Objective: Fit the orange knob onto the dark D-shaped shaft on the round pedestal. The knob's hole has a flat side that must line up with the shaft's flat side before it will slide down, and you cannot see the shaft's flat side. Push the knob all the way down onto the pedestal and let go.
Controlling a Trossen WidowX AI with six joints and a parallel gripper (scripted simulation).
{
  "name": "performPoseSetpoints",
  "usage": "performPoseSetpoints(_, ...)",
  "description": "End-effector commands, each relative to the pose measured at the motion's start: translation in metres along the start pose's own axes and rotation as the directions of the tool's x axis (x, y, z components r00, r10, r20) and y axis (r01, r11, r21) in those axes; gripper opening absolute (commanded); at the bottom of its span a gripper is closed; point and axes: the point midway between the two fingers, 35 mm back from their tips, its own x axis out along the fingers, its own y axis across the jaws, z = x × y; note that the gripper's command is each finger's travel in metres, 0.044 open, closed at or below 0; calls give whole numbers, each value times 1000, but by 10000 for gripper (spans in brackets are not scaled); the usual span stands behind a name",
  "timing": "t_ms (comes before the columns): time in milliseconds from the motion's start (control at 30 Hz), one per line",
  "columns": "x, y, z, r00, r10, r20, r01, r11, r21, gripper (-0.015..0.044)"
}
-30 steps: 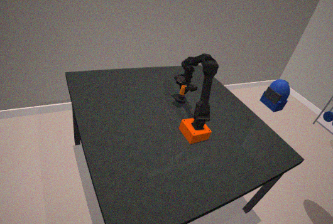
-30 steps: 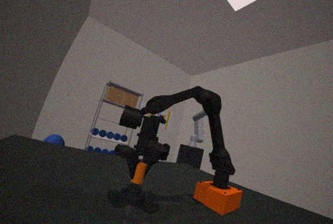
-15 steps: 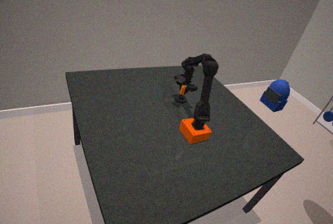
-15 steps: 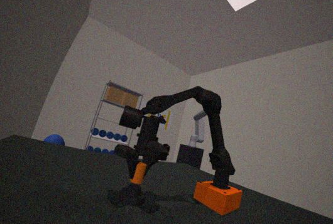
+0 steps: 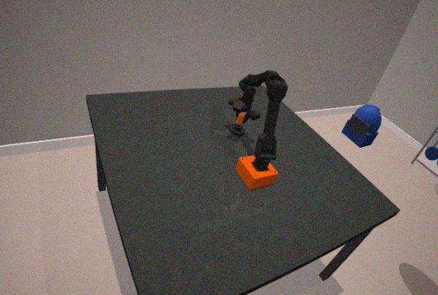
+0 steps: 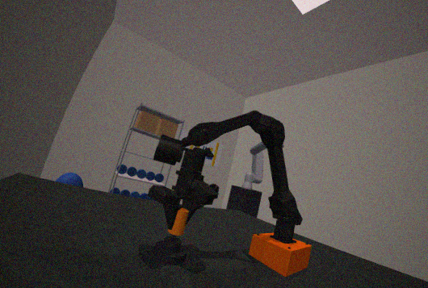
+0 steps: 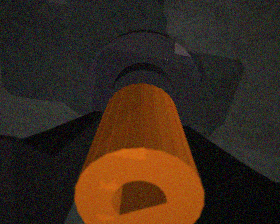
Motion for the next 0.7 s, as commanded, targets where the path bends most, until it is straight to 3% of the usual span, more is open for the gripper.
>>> performPoseSetpoints(0,-1,-2,0,1000,-1,-2,1,993,-115,0)
performPoseSetpoints(667,3,-1,-1,1000,-1,-3,1,993,-115,0)
